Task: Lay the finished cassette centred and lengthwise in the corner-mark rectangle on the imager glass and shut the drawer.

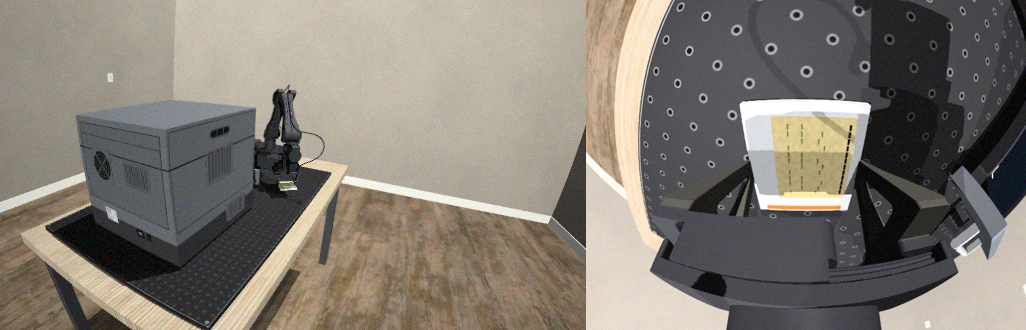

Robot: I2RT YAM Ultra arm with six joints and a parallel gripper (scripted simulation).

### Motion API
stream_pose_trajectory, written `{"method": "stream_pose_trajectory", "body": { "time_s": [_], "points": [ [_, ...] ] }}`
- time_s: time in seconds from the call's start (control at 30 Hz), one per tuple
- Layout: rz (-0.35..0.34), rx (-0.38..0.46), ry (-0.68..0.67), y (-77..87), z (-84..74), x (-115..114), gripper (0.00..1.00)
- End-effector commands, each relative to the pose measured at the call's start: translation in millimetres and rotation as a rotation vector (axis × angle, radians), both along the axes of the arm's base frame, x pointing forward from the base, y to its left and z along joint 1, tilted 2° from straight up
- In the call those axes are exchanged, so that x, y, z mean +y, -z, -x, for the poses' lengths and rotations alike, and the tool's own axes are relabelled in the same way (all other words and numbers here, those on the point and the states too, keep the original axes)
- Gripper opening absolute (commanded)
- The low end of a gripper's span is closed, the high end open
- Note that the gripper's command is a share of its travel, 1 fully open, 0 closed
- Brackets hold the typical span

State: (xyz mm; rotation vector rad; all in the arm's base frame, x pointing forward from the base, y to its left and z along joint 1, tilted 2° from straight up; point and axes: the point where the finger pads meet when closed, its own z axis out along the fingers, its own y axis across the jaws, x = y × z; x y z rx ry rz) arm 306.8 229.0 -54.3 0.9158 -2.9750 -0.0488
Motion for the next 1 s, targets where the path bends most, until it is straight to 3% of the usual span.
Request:
{"method": "stream_pose_trajectory", "body": {
  "time_s": [0.0, 0.33, 0.43, 0.5, 0.97],
  "points": [
    [-0.014, -0.020, 0.003, -5.1, -6.0, 3.3, 0.00],
    [-0.014, -0.020, 0.003, -5.1, -6.0, 3.3, 0.00],
    [-0.003, -0.007, 0.004, -10.5, 5.0, -0.9, 0.00],
    [-0.028, -0.042, 0.007, -22.7, -8.8, 7.5, 0.00],
    [-0.028, -0.042, 0.009, -38.8, -9.9, 4.9, 0.00]
  ]
}}
